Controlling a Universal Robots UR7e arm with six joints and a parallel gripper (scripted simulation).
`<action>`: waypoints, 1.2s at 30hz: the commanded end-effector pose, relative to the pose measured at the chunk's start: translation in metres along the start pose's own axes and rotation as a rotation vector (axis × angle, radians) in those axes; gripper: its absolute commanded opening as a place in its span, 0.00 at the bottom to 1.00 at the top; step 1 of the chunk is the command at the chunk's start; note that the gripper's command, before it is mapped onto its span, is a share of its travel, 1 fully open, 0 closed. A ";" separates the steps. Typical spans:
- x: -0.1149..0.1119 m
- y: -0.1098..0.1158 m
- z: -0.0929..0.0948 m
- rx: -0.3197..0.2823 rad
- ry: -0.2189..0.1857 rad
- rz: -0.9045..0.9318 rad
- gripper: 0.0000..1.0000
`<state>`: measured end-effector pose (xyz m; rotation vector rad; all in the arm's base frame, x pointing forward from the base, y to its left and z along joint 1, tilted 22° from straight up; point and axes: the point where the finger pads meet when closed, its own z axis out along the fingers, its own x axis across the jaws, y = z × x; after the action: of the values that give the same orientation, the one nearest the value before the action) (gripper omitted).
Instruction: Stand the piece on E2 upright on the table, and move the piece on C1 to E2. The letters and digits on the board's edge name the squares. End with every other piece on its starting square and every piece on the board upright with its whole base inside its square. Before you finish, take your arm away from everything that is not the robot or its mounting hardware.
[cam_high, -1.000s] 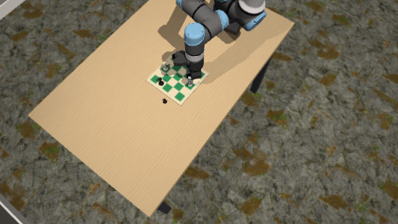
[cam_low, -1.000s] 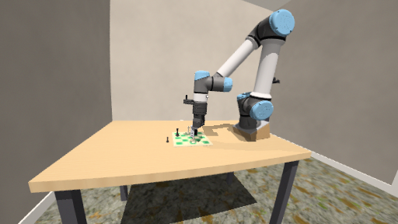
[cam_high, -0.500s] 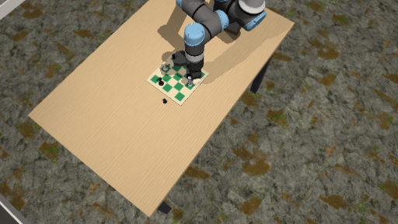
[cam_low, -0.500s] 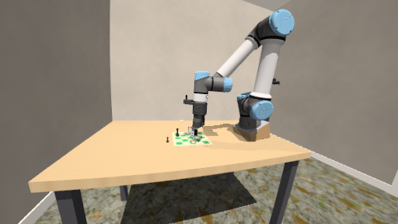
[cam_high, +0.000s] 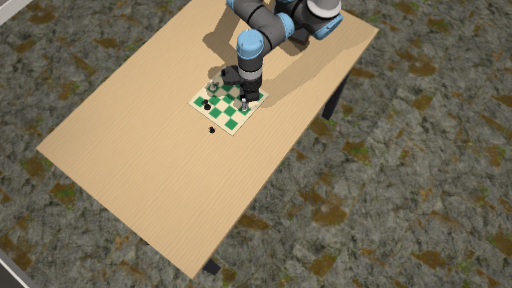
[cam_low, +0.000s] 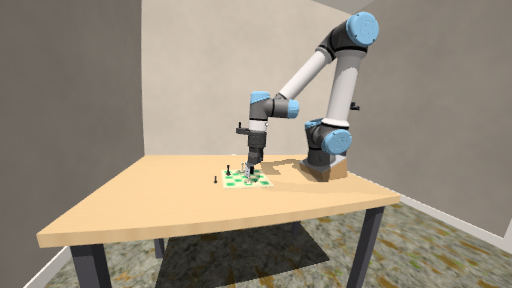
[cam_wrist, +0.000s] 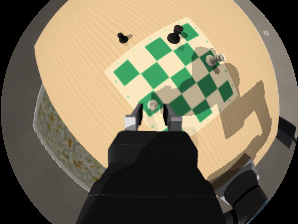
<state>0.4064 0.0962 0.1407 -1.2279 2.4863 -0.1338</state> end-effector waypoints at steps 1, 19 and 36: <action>0.000 0.000 0.000 0.001 -0.001 0.000 0.68; 0.000 0.000 0.009 0.001 -0.001 0.000 0.68; 0.000 0.000 0.032 0.001 -0.001 0.000 0.68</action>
<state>0.4163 0.0983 0.1144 -1.2284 2.4868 -0.1329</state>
